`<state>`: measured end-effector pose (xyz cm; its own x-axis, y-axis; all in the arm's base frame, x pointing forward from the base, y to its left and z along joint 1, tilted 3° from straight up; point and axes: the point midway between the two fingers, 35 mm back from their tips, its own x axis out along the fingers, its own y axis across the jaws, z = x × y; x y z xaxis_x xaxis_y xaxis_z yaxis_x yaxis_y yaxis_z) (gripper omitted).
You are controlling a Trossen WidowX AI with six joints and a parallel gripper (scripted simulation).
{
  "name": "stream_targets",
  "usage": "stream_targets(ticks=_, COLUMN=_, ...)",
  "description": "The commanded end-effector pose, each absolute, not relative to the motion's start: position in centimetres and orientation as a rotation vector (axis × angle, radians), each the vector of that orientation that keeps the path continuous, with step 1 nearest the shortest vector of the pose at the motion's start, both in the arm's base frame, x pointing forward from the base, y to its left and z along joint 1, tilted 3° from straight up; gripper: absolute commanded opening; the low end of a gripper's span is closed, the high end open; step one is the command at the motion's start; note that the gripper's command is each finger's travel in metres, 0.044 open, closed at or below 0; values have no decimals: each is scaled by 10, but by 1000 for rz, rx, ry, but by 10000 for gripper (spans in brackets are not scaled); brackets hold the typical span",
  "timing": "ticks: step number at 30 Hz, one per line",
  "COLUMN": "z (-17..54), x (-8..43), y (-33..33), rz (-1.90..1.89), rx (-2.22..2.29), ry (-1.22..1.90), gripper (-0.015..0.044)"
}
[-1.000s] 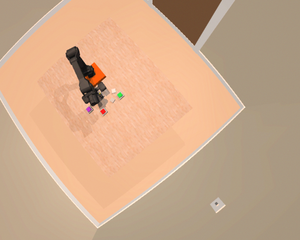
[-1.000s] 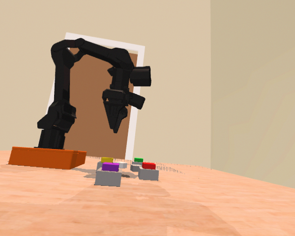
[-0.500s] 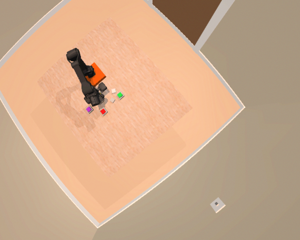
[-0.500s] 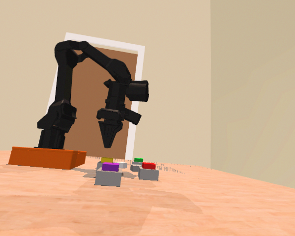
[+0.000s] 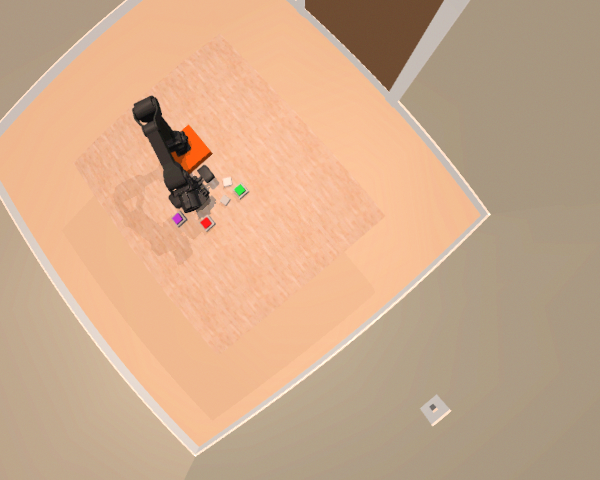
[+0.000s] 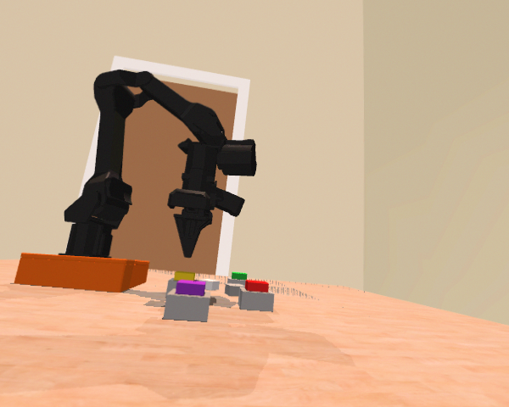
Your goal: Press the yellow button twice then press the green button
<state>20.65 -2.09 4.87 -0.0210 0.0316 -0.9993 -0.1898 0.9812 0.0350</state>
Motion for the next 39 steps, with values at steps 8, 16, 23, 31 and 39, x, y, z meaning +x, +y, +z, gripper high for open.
stream_targets(ticks=8, z=34, x=207, y=-20, rz=184, rx=-125, ry=1582, gripper=20)
stream_targets(ticks=16, z=21, x=206, y=-19, rz=184, rx=-125, ry=1582, gripper=20)
stream_targets(ticks=23, z=14, x=206, y=-19, rz=184, rx=-125, ry=1582, gripper=20)
stream_targets(ticks=31, z=14, x=206, y=-19, rz=184, rx=-125, ry=1582, gripper=20)
stream_targets(ticks=39, z=14, x=206, y=-19, rz=184, rx=-125, ry=1582, gripper=20)
